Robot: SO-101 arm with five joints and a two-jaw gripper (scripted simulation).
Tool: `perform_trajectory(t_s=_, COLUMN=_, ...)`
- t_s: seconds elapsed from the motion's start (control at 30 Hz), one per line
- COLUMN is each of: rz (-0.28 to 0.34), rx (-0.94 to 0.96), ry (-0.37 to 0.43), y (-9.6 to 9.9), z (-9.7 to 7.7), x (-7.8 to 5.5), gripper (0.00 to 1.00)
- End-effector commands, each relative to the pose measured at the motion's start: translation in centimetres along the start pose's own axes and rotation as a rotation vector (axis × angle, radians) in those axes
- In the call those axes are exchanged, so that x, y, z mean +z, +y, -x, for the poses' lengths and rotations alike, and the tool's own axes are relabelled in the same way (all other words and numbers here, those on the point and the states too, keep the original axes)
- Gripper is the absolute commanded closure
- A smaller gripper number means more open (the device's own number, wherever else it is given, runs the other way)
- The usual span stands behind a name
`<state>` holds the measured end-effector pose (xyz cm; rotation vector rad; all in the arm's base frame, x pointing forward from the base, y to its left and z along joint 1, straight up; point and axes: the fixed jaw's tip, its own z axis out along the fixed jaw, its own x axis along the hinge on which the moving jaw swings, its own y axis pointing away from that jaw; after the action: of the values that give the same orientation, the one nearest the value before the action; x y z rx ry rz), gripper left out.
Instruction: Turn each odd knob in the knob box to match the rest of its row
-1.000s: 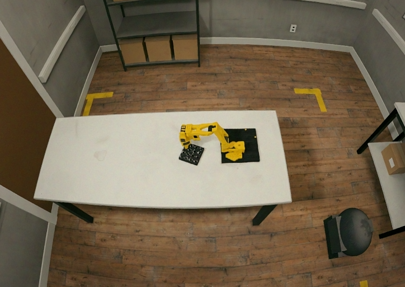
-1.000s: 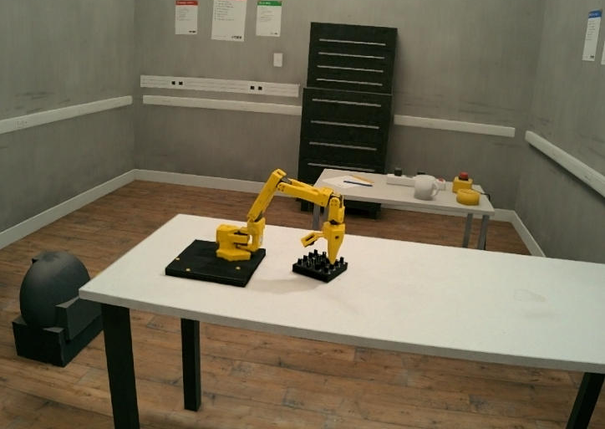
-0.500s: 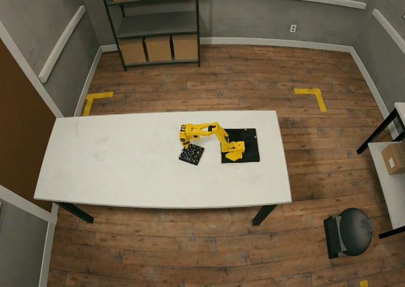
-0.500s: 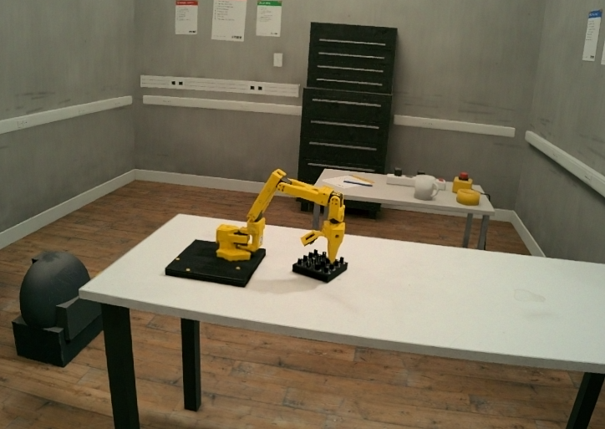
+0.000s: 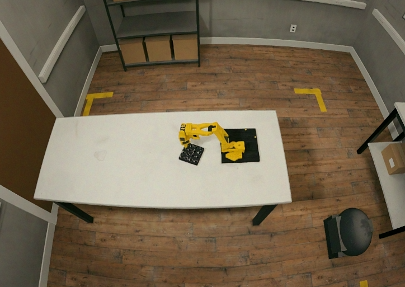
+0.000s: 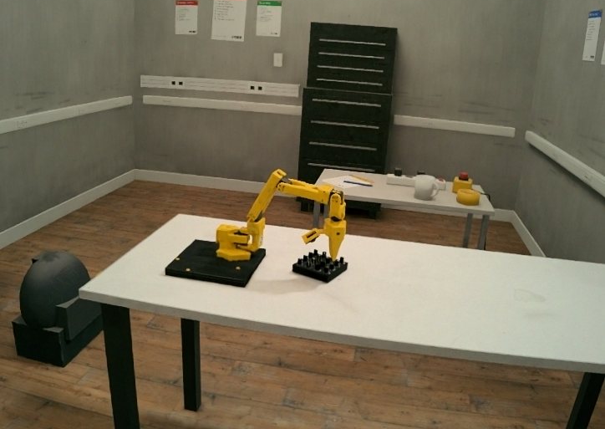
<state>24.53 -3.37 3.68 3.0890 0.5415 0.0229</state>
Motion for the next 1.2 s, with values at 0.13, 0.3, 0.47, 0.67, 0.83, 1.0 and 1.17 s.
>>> perform_trajectory(t_s=0.13, rz=-0.006, rx=-0.002, ry=-0.01, y=0.1, z=0.1, x=0.1, gripper=0.9)
perform_trajectory(t_s=0.3, rz=-0.006, rx=-0.002, ry=-0.01, y=0.1, z=0.0, x=0.2, gripper=0.9)
perform_trajectory(t_s=0.47, rz=-0.006, rx=-0.002, ry=-0.01, y=0.1, z=0.0, x=0.7, gripper=0.9)
perform_trajectory(t_s=0.67, rz=-0.006, rx=-0.002, ry=-0.01, y=0.1, z=0.0, x=1.3, gripper=0.9)
perform_trajectory(t_s=0.83, rz=-0.006, rx=-0.002, ry=-0.01, y=0.1, z=0.0, x=1.9, gripper=0.9)
perform_trajectory(t_s=1.0, rz=-0.006, rx=-0.002, ry=-0.01, y=0.1, z=0.1, x=2.3, gripper=0.9)
perform_trajectory(t_s=1.17, rz=-0.006, rx=-0.002, ry=-0.01, y=0.1, z=0.1, x=2.4, gripper=0.9)
